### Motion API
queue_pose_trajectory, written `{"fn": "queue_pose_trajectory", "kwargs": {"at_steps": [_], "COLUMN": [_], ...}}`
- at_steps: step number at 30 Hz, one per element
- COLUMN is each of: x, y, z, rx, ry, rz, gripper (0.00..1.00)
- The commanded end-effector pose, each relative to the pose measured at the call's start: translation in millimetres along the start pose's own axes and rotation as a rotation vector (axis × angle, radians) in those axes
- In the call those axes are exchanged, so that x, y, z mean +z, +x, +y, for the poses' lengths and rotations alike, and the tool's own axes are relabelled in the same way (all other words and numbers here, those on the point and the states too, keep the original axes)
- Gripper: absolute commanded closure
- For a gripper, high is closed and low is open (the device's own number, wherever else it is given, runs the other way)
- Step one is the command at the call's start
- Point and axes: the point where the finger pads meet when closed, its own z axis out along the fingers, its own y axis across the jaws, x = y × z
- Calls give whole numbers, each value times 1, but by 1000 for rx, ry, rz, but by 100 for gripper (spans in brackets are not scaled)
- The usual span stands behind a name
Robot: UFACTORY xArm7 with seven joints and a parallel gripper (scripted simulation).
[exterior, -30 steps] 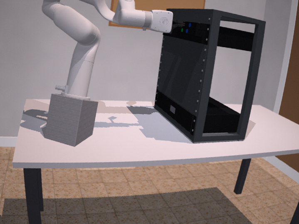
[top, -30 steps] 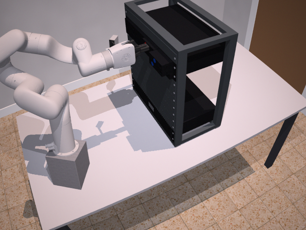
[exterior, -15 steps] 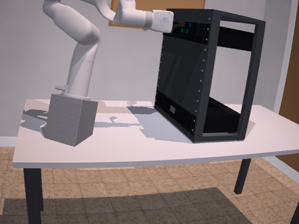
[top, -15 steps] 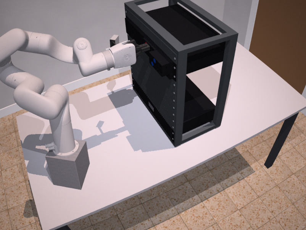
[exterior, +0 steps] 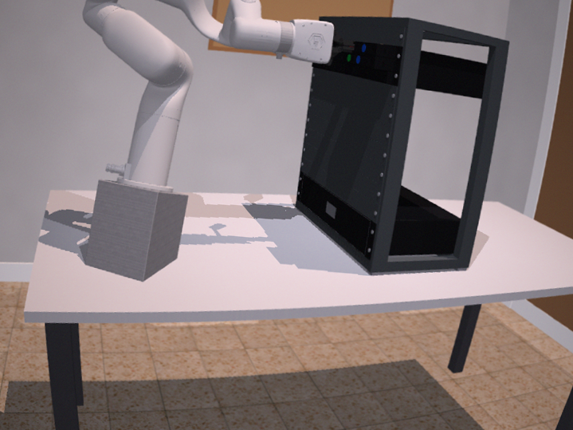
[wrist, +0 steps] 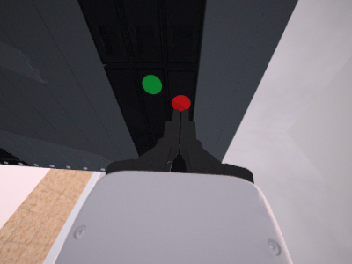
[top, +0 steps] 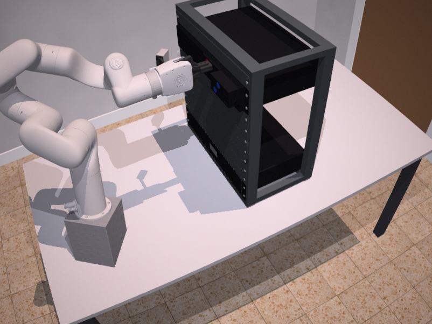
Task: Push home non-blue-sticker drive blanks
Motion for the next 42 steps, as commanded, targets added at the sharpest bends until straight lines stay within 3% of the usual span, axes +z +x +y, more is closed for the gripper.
{"fn": "queue_pose_trajectory", "kwargs": {"at_steps": [1,42], "x": [1,7], "y": [0,0], "z": [1,1], "rx": [0,0], "ry": [-3,-3], "rz": [1,1], "gripper": [100,100]}}
